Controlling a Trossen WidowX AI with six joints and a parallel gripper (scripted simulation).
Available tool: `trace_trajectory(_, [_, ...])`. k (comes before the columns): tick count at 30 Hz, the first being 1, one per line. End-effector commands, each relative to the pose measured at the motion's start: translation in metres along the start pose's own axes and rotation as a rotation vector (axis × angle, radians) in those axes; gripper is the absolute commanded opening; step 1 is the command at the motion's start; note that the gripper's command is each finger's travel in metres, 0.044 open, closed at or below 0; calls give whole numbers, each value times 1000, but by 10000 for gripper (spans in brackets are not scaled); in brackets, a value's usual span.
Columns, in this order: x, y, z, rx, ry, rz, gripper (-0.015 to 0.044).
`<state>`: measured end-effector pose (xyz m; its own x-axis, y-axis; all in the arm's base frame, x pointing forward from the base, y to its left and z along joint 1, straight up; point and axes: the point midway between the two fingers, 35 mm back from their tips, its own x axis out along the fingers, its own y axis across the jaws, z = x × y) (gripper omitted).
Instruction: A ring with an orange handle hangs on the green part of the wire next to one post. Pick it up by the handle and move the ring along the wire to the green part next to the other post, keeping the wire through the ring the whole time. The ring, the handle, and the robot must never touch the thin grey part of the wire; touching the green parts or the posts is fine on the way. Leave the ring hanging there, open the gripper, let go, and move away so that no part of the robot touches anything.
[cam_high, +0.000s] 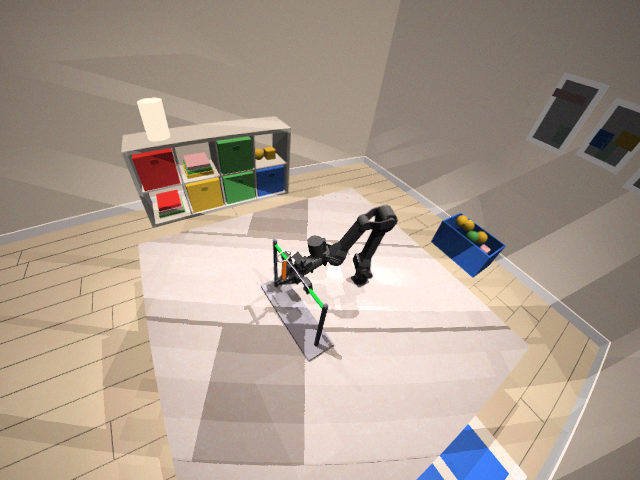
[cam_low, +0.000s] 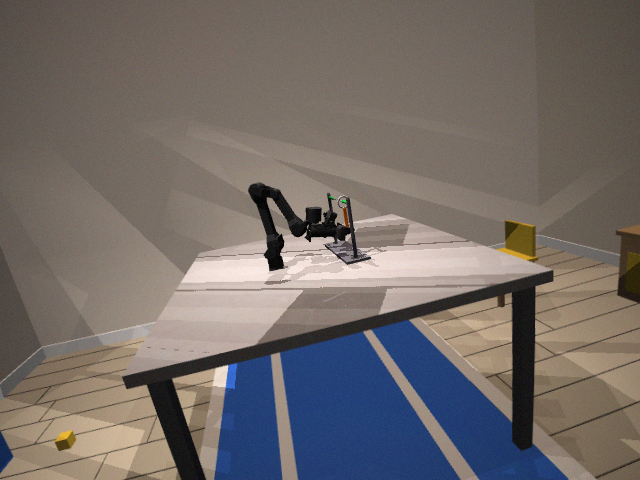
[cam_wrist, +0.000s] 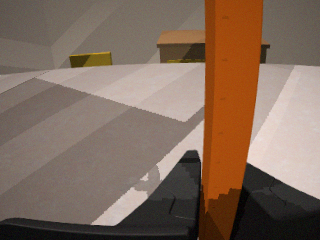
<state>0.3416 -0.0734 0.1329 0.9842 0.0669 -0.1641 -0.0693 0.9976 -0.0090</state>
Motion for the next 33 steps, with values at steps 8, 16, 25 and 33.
trace_trajectory(8, [0,9,2,-1,1,-2,-150])
trace_trajectory(16, [0,18,2,0,4,0,-150])
trace_trajectory(25, [0,27,2,5,6,4,-150])
trace_trajectory(33, [0,36,2,16,8,9,-150])
